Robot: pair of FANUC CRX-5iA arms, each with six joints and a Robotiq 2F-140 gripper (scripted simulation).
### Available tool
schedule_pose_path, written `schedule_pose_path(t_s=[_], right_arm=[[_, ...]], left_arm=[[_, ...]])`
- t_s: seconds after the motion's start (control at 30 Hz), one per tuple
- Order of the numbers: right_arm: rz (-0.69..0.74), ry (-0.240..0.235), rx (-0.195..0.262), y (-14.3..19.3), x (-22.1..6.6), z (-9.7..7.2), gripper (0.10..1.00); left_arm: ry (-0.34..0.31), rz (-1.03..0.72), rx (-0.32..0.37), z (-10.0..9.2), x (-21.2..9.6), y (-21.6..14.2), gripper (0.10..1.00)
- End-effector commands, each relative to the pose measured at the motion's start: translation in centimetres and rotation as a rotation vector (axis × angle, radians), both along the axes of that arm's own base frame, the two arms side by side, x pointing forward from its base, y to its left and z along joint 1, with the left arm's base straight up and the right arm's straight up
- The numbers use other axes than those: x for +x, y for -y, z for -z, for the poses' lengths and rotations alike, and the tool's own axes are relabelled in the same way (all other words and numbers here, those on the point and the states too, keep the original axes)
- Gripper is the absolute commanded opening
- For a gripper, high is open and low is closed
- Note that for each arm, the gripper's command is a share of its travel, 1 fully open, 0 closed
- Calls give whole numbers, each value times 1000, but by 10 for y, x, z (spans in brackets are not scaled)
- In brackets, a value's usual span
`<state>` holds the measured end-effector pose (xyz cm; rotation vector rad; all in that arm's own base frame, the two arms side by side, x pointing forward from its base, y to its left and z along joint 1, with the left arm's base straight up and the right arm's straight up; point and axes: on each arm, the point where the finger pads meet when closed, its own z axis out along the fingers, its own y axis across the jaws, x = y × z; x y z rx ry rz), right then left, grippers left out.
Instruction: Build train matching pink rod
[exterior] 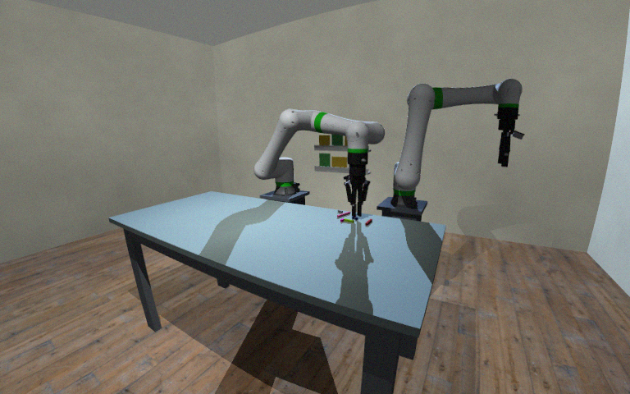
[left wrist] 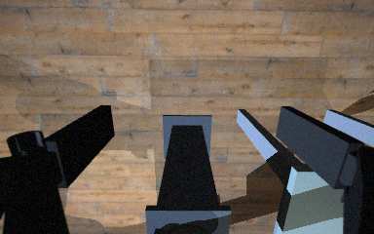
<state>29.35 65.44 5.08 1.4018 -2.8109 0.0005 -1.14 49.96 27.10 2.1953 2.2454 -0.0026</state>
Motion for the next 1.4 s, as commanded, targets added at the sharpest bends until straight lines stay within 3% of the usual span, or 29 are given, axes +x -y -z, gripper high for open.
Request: schedule_pose_path(t_s=[0.0, 0.67, 1.37], right_arm=[[0, 1, 2, -1, 0, -1, 231], [0, 1, 2, -1, 0, 0, 231], [0, 1, 2, -1, 0, 13, 231]], left_arm=[[0, 0, 2, -1, 0, 0, 1000], [0, 0, 2, -1, 0, 0, 1000], [0, 0, 2, -1, 0, 0, 1000]])
